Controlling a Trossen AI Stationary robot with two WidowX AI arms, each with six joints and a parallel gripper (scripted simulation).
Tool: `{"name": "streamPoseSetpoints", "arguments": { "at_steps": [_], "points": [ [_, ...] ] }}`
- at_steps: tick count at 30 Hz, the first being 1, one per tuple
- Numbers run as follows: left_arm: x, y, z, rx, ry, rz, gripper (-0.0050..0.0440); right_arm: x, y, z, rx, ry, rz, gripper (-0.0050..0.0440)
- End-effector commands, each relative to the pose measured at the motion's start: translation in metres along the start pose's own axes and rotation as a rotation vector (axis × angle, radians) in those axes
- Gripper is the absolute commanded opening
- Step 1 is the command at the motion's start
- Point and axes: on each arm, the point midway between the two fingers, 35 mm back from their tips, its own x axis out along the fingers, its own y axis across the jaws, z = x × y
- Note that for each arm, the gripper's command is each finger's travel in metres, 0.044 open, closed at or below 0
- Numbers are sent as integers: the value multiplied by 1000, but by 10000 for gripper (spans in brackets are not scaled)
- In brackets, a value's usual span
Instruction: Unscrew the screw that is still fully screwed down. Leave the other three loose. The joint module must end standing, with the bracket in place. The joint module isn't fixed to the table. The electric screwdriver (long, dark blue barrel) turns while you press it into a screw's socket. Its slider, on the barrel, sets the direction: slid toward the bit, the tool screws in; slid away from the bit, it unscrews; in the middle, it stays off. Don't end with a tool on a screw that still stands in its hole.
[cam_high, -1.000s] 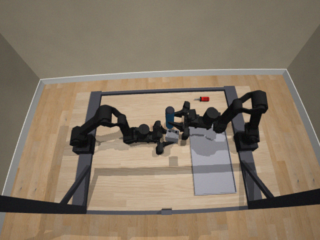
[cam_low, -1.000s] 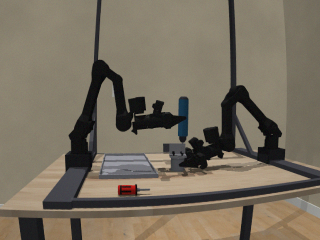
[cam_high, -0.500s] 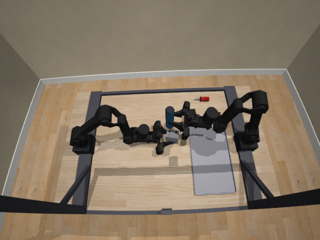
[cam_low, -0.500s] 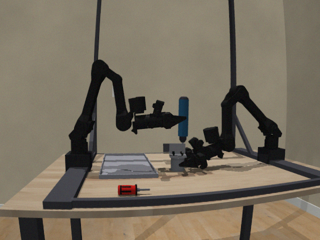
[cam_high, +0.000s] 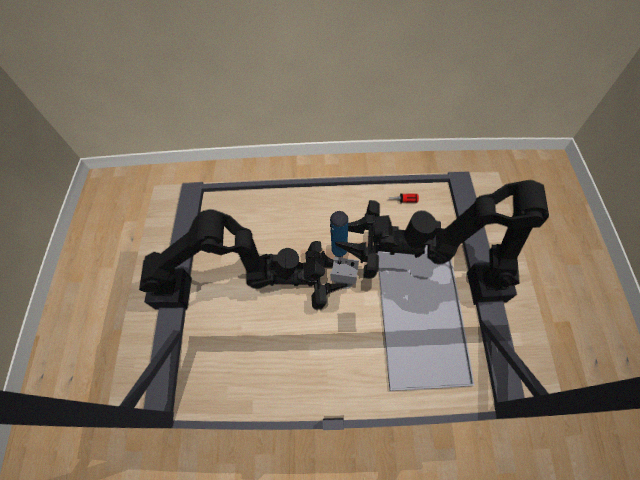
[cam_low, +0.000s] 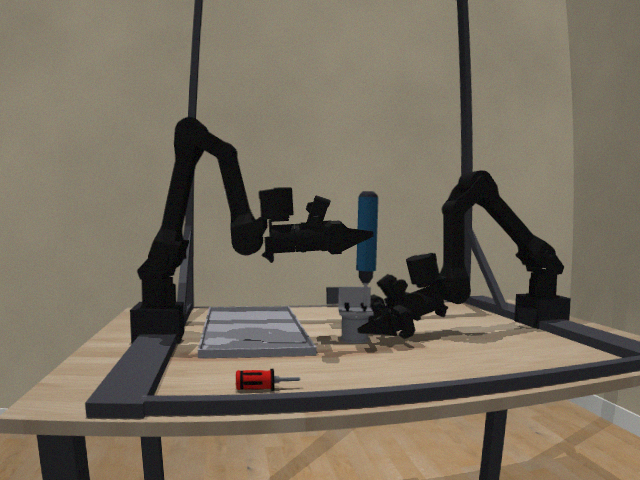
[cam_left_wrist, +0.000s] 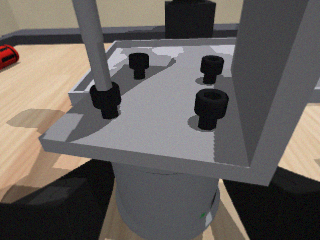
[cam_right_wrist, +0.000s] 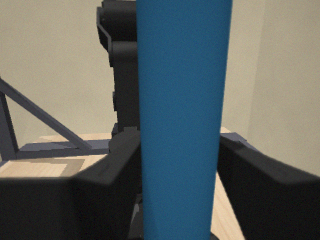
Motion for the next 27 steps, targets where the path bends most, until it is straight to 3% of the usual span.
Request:
{"name": "streamPoseSetpoints", "arguments": {
  "at_steps": [1, 15, 27],
  "points": [
    [2, 0, 17, 0, -40, -1, 240, 7, -1, 34, -1, -40, -3, 163],
    [2, 0, 17, 0, -40, -1, 240, 3, 0, 115, 0, -33, -3, 163],
    [2, 0, 17, 0, -40, -1, 240, 7, 0, 116, 0, -31, -3, 163]
  ]
}}
